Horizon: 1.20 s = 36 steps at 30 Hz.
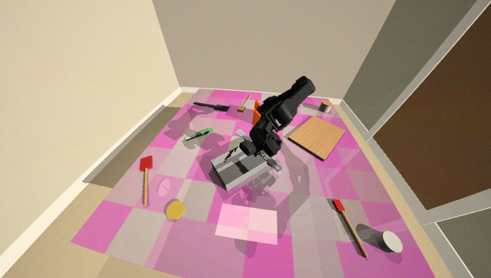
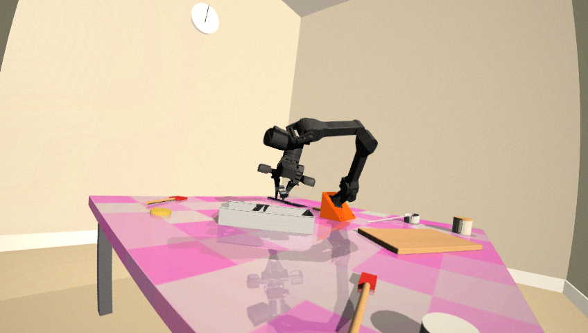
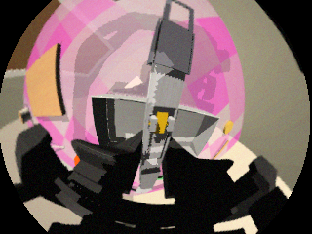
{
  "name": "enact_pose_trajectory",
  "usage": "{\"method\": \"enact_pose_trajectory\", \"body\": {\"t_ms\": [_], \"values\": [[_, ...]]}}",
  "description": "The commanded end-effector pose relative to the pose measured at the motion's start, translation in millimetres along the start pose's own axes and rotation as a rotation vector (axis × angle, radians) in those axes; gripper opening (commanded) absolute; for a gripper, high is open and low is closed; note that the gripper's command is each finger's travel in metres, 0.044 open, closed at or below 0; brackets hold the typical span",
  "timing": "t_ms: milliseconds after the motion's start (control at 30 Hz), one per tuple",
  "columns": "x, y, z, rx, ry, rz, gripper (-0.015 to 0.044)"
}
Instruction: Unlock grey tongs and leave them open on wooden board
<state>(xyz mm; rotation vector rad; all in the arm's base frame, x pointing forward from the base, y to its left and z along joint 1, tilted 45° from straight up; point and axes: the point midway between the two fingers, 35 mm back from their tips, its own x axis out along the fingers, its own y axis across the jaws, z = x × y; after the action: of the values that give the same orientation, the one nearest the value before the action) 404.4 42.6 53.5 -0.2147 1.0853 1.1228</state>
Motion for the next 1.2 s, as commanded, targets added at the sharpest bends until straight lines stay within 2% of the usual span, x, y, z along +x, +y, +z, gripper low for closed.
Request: {"method": "enact_pose_trajectory", "body": {"t_ms": [0,333,700,1167], "values": [[-5.1,-1.3,0.2,0.024,-0.007,0.039,-0.0150],[-7.9,3.2,0.3,0.098,-0.004,0.163,-0.0150],[-6.7,9.3,3.8,0.087,0.007,0.167,-0.0150],[-44.4,78.3,65.7,-0.169,-0.027,0.135,-0.0150]]}}
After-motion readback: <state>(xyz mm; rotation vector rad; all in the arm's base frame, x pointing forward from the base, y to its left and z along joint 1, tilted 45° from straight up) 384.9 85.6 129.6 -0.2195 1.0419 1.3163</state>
